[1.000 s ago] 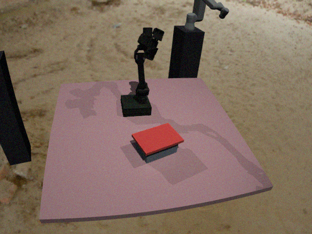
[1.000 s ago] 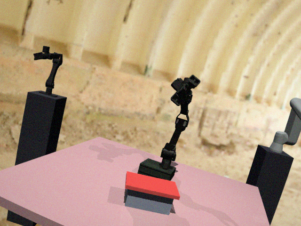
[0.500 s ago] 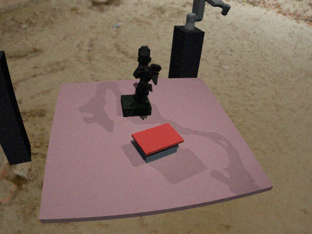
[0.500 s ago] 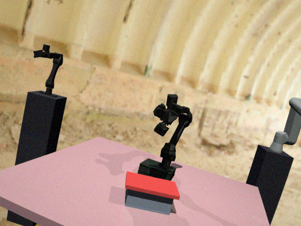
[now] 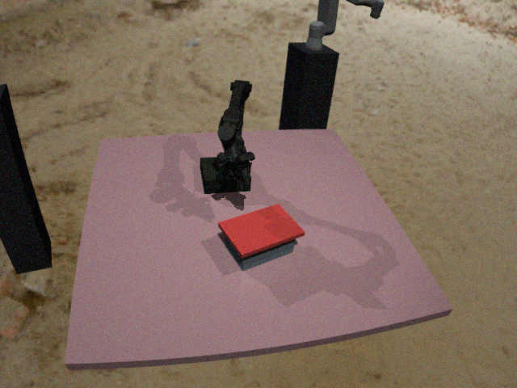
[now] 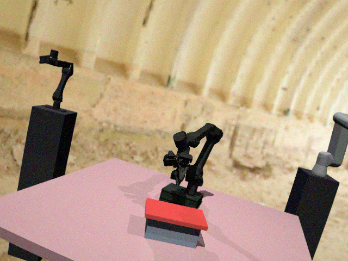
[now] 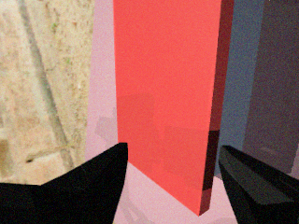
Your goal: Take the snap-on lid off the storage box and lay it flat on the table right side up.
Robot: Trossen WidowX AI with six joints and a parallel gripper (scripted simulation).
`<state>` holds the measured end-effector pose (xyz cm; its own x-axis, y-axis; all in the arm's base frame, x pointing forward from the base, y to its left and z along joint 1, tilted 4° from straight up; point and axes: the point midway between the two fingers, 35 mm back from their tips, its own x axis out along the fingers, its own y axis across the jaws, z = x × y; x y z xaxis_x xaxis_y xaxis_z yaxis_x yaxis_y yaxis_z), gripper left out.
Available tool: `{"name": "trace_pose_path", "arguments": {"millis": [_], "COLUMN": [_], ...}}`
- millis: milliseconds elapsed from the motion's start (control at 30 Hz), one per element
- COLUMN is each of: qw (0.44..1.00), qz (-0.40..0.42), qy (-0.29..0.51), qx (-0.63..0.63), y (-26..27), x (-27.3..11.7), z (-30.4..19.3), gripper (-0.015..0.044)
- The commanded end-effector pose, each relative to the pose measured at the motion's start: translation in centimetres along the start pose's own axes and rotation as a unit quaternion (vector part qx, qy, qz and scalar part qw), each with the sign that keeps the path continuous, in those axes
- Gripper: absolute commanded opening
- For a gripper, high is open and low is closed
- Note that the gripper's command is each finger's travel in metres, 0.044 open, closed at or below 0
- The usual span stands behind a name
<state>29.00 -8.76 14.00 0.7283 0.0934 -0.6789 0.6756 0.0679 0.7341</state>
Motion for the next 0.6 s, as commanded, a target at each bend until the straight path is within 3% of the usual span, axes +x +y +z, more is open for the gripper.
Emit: {"name": "trace_pose_path", "arguments": {"millis": [0, 267, 567], "qw": [1.000, 1.000, 1.000], "qz": [0.004, 0.000, 0.000], "qy": [-0.002, 0.005, 0.005], "qx": [-0.003, 0.001, 0.001], "y": [0.3, -4.0, -4.1], "x": [-0.2, 3.2, 3.9], "z": [0.1, -0.1, 0.0], "gripper": [0.0235, 0.0235, 0.0235]}}
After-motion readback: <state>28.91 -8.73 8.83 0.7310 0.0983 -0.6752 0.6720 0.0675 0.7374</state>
